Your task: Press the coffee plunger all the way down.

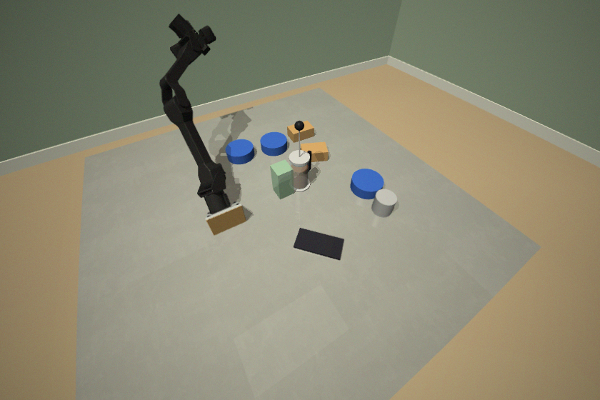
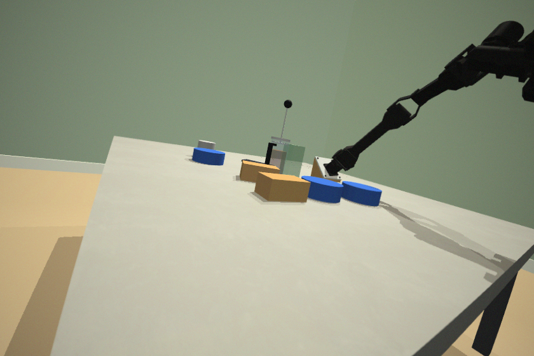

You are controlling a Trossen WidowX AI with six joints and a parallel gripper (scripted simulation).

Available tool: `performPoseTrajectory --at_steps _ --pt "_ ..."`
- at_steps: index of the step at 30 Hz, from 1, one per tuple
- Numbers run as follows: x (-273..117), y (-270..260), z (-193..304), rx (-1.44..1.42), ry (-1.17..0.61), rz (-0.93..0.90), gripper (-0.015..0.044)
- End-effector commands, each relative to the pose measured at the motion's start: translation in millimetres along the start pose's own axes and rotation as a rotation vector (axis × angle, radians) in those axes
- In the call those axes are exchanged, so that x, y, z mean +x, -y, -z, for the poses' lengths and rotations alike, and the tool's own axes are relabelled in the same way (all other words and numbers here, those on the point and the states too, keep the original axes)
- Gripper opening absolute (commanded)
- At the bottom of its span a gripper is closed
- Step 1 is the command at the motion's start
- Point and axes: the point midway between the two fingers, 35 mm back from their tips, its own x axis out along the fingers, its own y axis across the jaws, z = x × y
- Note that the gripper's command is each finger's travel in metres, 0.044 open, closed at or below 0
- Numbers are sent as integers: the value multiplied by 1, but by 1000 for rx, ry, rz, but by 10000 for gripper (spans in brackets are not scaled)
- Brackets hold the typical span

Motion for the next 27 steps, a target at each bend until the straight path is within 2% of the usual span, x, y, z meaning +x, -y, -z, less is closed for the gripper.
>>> performPoseTrajectory --at_steps 1,7,12,20,27 --pt "-1 2 2 -1 -7 5 426" --pt "-18 41 40 5 -135 110 440" --pt "-58 96 93 10 -316 253 440" --pt "-156 163 150 40 -554 493 440" --pt "-273 196 192 170 -732 689 440"
